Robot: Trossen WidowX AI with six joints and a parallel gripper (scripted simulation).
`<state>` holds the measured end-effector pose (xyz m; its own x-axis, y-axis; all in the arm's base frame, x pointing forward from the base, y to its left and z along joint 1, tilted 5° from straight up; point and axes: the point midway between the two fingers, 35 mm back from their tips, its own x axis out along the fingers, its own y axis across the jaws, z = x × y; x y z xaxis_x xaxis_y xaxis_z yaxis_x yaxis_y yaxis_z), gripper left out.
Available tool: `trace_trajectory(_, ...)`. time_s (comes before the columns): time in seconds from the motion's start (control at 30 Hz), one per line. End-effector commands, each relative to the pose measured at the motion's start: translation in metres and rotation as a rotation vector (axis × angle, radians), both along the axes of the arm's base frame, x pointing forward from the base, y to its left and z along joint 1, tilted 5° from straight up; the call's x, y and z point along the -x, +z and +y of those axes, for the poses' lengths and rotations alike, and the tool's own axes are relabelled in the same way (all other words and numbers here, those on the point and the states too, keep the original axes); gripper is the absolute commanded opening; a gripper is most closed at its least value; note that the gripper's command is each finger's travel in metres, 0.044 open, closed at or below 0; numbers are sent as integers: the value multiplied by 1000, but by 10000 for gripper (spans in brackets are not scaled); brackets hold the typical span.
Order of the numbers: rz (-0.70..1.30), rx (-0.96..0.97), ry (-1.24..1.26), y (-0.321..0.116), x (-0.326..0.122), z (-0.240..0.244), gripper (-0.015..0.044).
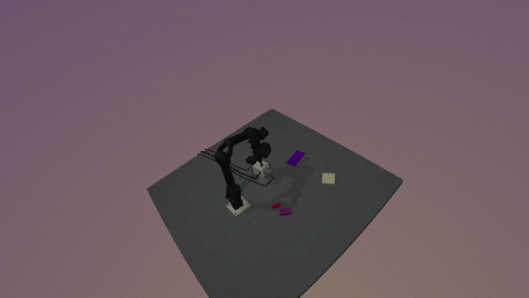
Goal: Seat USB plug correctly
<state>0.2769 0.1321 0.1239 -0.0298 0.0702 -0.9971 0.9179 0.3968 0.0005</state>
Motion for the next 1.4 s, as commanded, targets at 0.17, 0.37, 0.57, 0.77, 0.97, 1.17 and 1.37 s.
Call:
trace_trajectory(0.17, -1, 0, 0, 0, 0, 0, 0)
trace_trajectory(0.37, 0, 0, 0, 1, 0, 0, 0)
trace_trajectory(0.57, 0, 0, 0, 5, 0, 0, 0)
trace_trajectory(0.77, 0, 0, 0, 9, 0, -1, 0)
trace_trajectory(0.97, 0, 0, 0, 13, 0, -1, 0)
trace_trajectory(1.17, 0, 0, 0, 17, -1, -1, 0)
trace_trajectory(1.37, 0, 0, 0, 21, -1, -2, 0)
